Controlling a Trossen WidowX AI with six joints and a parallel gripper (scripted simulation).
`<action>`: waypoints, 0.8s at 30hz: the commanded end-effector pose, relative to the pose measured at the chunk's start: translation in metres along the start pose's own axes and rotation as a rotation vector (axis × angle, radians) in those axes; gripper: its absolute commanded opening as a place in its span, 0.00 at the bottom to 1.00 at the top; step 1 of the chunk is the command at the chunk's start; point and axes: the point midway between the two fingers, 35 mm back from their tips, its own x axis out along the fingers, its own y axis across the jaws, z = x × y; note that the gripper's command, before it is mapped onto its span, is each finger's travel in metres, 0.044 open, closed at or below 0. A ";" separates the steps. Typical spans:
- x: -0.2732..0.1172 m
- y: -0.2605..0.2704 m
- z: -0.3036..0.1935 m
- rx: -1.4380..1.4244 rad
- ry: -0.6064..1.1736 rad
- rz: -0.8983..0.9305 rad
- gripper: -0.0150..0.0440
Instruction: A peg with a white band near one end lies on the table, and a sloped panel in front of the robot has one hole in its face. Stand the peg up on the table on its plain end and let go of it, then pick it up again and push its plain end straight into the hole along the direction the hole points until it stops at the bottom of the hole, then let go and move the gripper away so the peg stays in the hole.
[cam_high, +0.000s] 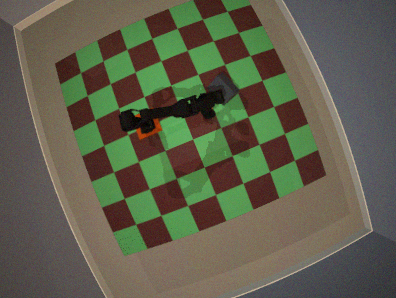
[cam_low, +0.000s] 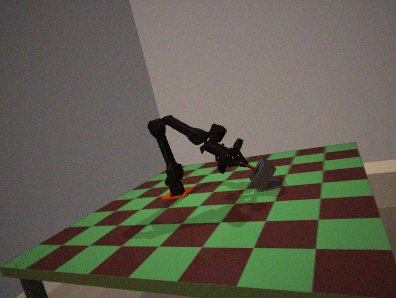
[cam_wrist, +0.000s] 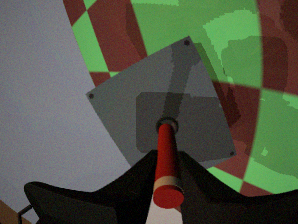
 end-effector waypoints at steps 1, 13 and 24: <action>0.003 -0.001 0.001 0.003 -0.002 -0.003 0.25; 0.009 -0.001 0.002 0.003 -0.002 -0.002 0.25; 0.015 0.000 0.002 0.003 -0.002 -0.002 0.25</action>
